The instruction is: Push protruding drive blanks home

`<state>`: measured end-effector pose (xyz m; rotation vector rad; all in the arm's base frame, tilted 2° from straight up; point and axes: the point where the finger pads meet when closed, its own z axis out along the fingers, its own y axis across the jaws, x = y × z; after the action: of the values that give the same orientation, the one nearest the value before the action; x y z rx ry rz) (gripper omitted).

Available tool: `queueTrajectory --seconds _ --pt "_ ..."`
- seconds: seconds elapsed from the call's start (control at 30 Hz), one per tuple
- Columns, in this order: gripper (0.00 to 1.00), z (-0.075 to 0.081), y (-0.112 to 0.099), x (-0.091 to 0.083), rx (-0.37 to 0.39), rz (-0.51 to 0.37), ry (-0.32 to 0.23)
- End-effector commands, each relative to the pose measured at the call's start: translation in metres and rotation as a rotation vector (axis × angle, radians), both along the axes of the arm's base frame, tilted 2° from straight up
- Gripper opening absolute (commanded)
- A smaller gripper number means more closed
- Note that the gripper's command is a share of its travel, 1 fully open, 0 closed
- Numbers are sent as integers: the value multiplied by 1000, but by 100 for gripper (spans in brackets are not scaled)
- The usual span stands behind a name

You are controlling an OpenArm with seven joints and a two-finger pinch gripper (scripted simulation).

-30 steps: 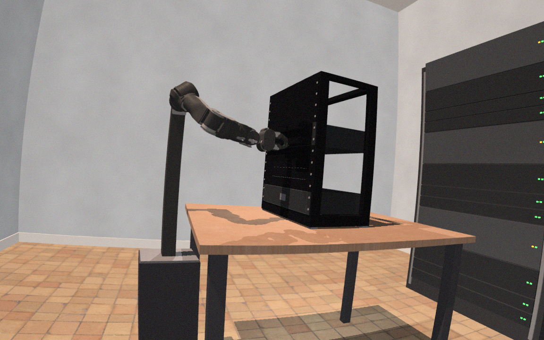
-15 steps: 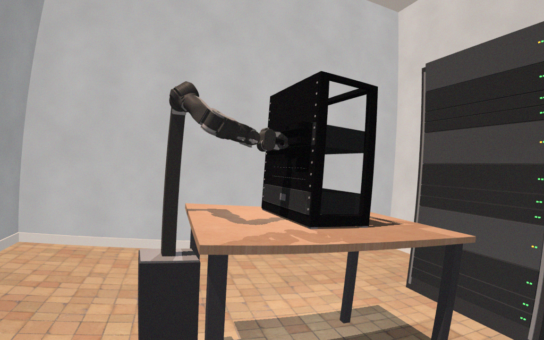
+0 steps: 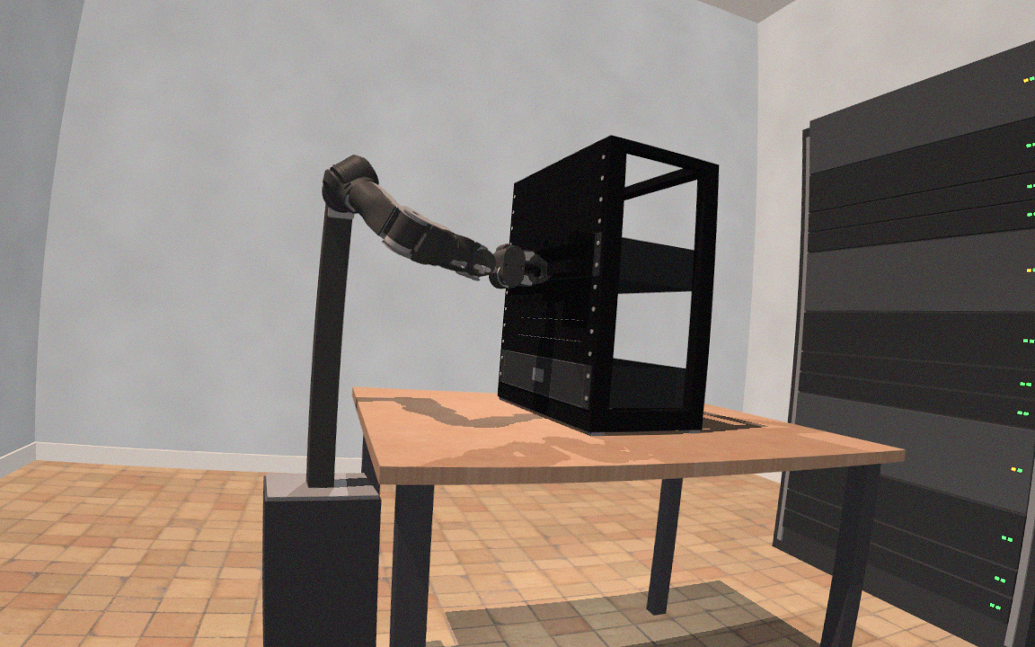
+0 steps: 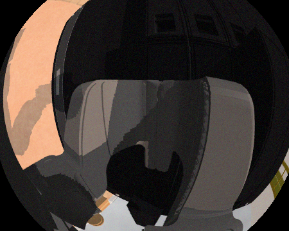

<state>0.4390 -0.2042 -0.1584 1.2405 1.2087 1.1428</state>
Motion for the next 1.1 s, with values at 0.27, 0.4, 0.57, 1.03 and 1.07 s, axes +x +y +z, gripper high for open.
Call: queueTrajectory --seconds 0.27,0.4,0.57,1.03,1.07 --pt "0 1 2 1 4 4 3" --pt "0 3 3 -2 4 7 -3" --pt "0 4 3 -16 4 7 -3" --pt "0 6 6 -75 3 6 -4" --pt "0 6 6 -80 3 6 -4"
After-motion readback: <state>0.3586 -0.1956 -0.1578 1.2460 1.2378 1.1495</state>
